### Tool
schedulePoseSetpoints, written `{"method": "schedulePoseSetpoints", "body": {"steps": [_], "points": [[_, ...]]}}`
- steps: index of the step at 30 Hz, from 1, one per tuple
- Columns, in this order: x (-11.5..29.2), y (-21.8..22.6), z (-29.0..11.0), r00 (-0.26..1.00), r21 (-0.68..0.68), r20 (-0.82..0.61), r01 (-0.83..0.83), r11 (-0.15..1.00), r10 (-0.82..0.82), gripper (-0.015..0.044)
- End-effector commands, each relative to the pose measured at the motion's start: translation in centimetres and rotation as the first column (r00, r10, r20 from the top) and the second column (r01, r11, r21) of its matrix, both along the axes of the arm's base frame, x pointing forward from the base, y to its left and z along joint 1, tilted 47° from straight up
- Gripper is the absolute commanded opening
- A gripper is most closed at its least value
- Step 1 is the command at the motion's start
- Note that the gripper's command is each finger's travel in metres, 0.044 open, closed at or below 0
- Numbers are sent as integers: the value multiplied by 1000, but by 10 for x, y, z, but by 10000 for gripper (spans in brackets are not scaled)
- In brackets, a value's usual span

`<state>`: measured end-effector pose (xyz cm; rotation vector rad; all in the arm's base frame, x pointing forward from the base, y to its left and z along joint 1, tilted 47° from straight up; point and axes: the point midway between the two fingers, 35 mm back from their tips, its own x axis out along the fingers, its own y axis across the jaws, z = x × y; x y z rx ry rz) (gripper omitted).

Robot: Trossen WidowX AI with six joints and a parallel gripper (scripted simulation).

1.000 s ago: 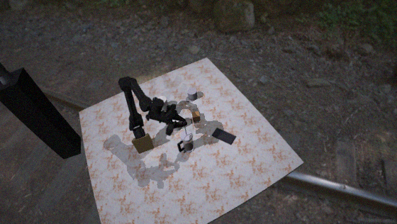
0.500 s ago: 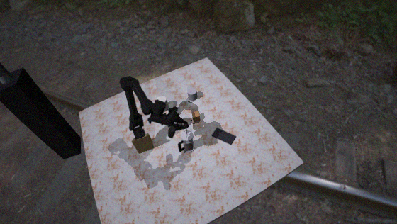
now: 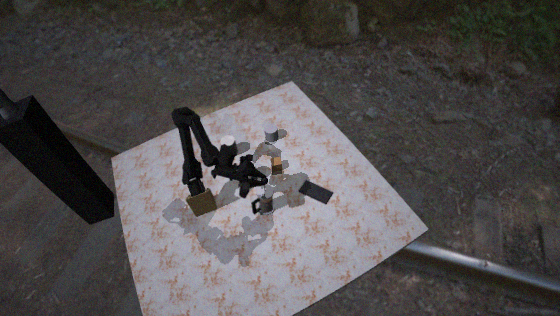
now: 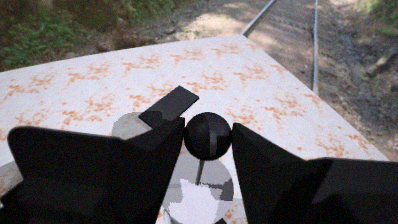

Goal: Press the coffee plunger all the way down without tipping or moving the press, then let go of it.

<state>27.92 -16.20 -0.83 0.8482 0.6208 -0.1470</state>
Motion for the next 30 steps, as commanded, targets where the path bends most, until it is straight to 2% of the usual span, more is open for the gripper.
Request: {"method": "schedulePoseSetpoints", "body": {"steps": [1,30], "points": [[-5,18,-18,999,32,-42,-13,999,14,125],[7,35,-37,999,35,-35,-11,999,13,125]]}}
